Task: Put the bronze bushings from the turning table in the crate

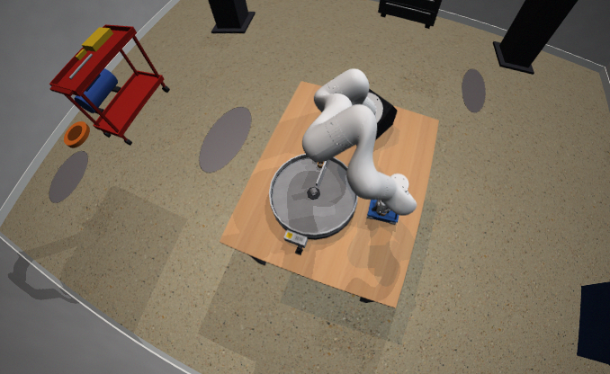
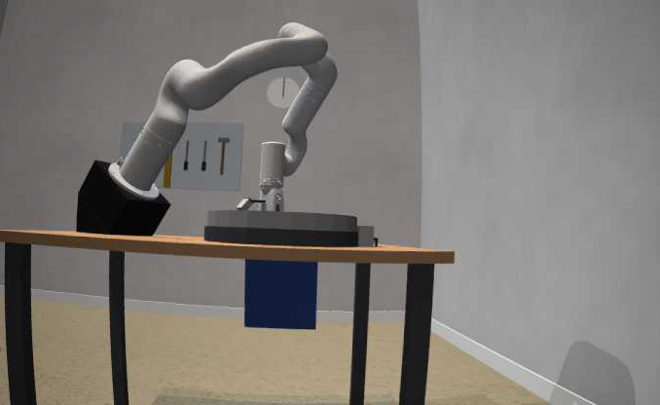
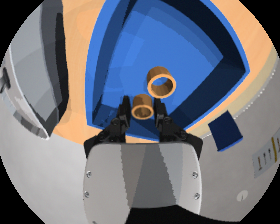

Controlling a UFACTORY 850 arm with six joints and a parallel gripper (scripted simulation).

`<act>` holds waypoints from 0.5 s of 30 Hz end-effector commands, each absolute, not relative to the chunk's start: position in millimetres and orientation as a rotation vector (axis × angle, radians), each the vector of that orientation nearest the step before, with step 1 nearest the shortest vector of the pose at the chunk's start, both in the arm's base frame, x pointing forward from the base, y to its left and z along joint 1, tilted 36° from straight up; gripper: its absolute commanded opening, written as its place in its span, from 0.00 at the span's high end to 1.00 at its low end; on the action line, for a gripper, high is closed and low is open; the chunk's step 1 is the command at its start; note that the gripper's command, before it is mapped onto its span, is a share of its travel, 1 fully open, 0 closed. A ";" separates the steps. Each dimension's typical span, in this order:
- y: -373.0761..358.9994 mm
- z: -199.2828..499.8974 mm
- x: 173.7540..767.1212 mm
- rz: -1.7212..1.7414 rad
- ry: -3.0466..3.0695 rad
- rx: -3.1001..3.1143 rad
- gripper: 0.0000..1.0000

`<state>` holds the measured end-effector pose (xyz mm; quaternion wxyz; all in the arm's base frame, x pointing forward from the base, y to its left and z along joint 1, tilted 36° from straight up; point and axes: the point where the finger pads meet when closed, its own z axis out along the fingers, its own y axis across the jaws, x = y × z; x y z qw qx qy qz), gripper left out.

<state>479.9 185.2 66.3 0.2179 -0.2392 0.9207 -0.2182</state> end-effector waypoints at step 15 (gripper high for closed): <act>194.3 90.0 465.6 -0.603 2.548 -0.662 0.59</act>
